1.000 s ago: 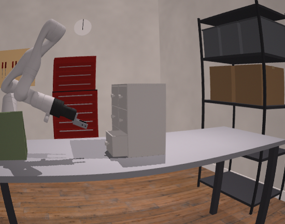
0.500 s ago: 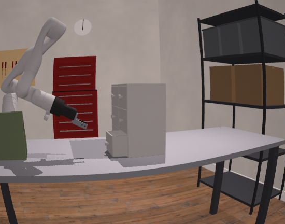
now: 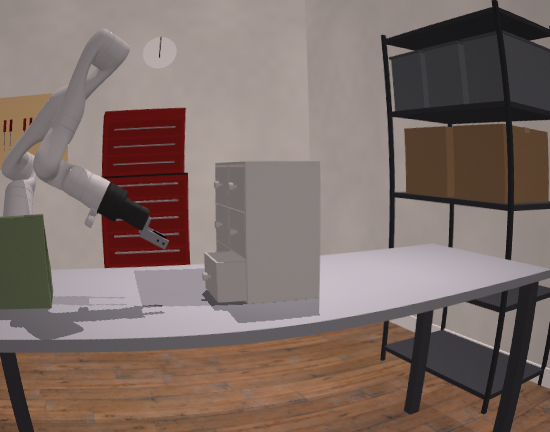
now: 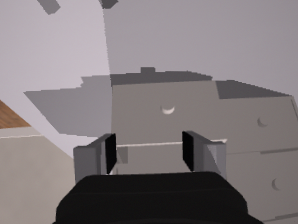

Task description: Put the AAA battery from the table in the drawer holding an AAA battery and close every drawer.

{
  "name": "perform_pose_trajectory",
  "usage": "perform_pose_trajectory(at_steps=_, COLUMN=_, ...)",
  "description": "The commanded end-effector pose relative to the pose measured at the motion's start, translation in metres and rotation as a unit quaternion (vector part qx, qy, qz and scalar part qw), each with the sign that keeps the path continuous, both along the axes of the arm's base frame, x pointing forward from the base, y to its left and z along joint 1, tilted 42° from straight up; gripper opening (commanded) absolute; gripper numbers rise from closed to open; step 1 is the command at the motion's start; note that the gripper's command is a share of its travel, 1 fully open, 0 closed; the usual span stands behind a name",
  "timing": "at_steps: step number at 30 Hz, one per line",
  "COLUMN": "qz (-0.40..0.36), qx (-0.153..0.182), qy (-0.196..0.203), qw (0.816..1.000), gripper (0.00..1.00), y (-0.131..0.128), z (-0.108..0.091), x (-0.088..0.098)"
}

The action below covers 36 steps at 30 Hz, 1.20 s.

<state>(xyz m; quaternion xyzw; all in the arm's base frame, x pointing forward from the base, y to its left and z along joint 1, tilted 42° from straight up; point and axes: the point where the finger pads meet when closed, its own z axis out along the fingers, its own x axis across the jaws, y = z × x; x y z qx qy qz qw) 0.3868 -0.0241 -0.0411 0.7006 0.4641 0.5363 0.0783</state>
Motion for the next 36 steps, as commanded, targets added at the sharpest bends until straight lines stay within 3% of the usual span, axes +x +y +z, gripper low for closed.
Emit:
perform_pose_trajectory(at_steps=1, qz=0.007, qx=-0.007, qy=-0.002, qw=1.0, gripper=1.0, y=-0.0032, z=0.0051, x=0.0044)
perform_pose_trajectory(at_steps=36, qz=0.08, qx=-0.008, qy=0.078, qw=0.994, gripper=1.0, y=-0.0075, z=0.0106, x=0.0052)
